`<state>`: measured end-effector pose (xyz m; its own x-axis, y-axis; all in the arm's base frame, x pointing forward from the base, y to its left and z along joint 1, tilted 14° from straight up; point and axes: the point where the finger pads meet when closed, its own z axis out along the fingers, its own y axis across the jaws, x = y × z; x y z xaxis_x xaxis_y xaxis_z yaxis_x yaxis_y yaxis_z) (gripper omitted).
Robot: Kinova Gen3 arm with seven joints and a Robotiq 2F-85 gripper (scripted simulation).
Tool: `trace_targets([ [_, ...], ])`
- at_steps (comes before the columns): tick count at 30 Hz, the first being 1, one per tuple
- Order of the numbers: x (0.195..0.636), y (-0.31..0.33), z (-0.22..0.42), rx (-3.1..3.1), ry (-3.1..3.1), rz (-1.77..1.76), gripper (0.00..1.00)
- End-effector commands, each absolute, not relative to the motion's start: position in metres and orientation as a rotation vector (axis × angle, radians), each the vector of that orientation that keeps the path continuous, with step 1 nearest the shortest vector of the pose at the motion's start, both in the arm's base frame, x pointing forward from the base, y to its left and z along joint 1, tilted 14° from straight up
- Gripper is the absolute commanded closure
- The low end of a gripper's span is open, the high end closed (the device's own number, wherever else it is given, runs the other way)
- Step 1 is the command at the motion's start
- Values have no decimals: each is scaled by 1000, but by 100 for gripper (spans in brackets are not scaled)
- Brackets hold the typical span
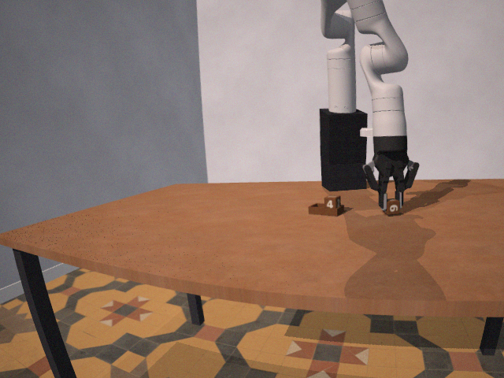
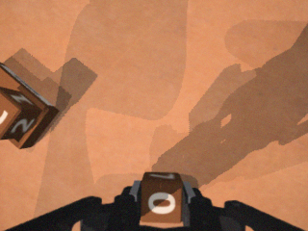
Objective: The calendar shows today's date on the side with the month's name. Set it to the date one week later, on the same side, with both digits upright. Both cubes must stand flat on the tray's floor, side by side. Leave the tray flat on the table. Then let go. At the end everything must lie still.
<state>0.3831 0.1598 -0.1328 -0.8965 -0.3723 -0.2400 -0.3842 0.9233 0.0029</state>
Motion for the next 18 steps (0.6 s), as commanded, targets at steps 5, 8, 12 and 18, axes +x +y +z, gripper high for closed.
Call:
trace_targets([
  [5, 384, 160, -134, -568, 2847, 74, 74],
  [8, 384, 160, -134, -568, 2847, 74, 74],
  [12, 384, 160, -135, -568, 2847, 74, 74],
  [18, 384, 160, -136, -568, 2847, 74, 74],
])
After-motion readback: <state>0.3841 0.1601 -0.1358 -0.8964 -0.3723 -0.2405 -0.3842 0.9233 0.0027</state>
